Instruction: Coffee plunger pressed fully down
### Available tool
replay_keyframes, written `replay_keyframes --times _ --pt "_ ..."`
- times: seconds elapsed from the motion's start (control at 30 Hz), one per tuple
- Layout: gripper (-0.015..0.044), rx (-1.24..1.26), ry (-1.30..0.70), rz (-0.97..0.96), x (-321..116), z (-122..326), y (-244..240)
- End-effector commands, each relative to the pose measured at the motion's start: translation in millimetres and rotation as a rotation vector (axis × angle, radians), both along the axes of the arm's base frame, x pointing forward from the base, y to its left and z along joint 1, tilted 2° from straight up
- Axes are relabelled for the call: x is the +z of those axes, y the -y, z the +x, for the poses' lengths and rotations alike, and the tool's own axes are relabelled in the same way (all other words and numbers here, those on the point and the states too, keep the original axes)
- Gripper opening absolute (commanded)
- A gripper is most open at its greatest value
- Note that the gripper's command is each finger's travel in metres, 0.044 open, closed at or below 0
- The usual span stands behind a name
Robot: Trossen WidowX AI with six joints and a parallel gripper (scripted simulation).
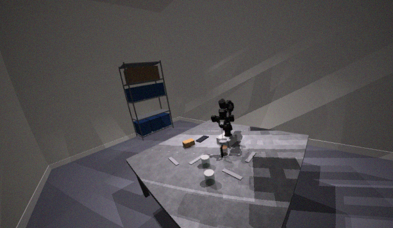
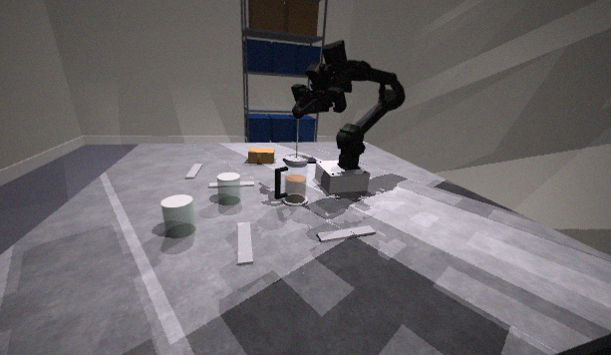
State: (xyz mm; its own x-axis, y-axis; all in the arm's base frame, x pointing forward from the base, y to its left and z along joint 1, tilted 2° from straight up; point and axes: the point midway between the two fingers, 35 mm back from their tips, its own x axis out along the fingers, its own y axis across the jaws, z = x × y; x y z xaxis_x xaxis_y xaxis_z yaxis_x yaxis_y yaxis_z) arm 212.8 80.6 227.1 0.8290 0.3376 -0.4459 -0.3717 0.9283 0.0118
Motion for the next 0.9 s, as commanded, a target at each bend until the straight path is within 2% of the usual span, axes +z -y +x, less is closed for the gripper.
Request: replay_keyframes --times 0.0,0.87 --pt "0.0125 -0.004 -0.027 -0.007 -15.4 -0.1 0.2" --pt "0.0125 -0.004 -0.027 -0.007 -56.8 5.2 -2.7"
